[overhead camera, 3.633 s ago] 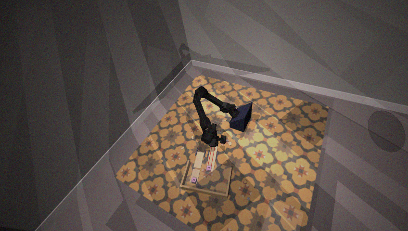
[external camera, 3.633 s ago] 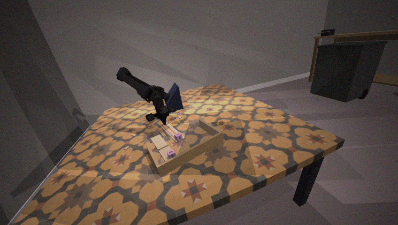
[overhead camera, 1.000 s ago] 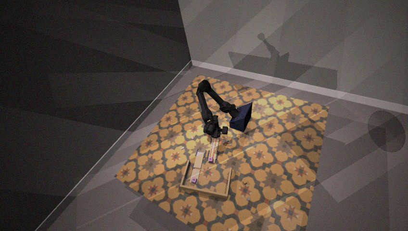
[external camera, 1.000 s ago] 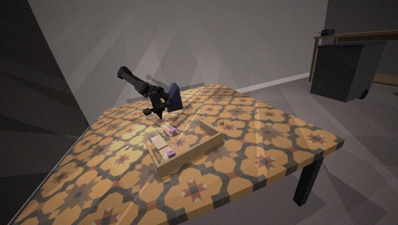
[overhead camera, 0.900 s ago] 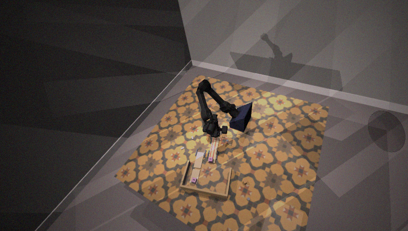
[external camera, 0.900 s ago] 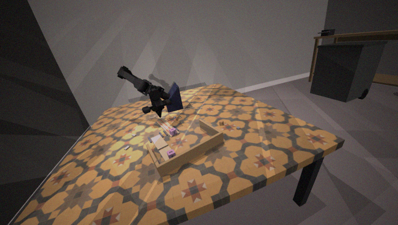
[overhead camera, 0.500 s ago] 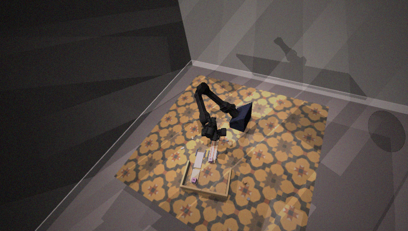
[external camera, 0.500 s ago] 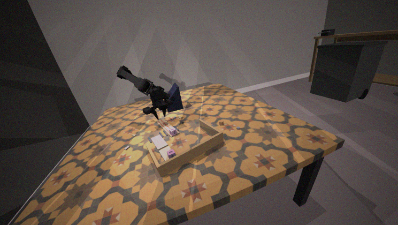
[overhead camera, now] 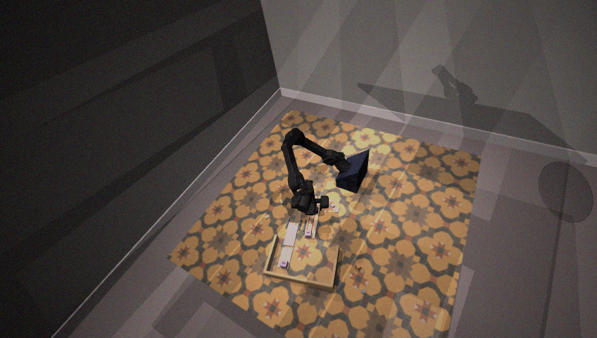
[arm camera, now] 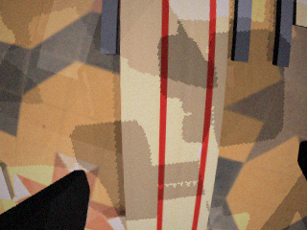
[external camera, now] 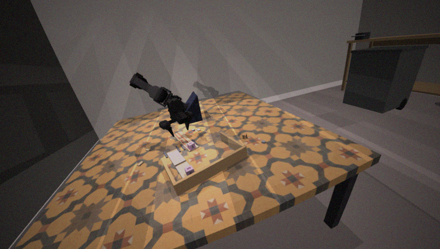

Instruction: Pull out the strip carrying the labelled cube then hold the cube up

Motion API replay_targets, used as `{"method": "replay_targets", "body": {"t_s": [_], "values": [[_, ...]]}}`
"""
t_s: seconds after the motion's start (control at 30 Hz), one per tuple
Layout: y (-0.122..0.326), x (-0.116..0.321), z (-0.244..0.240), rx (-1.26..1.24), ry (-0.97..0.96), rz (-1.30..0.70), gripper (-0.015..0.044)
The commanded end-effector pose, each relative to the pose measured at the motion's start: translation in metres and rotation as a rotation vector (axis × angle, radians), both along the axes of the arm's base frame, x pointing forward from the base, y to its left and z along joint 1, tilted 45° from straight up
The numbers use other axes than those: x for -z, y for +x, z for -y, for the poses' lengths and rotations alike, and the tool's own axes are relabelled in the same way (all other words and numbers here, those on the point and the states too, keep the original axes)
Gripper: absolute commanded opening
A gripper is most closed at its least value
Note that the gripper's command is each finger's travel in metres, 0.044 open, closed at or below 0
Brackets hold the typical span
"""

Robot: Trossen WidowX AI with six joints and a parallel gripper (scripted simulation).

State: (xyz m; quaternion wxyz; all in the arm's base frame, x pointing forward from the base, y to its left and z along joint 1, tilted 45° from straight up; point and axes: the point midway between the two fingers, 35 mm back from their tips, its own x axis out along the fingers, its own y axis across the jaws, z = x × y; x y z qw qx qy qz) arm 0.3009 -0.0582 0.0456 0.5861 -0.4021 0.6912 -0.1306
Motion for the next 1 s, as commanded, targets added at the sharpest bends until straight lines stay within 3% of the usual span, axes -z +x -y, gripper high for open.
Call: {"method": "replay_targets", "body": {"t_s": [0.0, 0.97], "values": [[0.014, 0.001, -0.004, 0.003, 0.007, 0.005, 0.0440], [0.116, 0.010, -0.037, 0.003, 0.009, 0.012, 0.0440]]}}
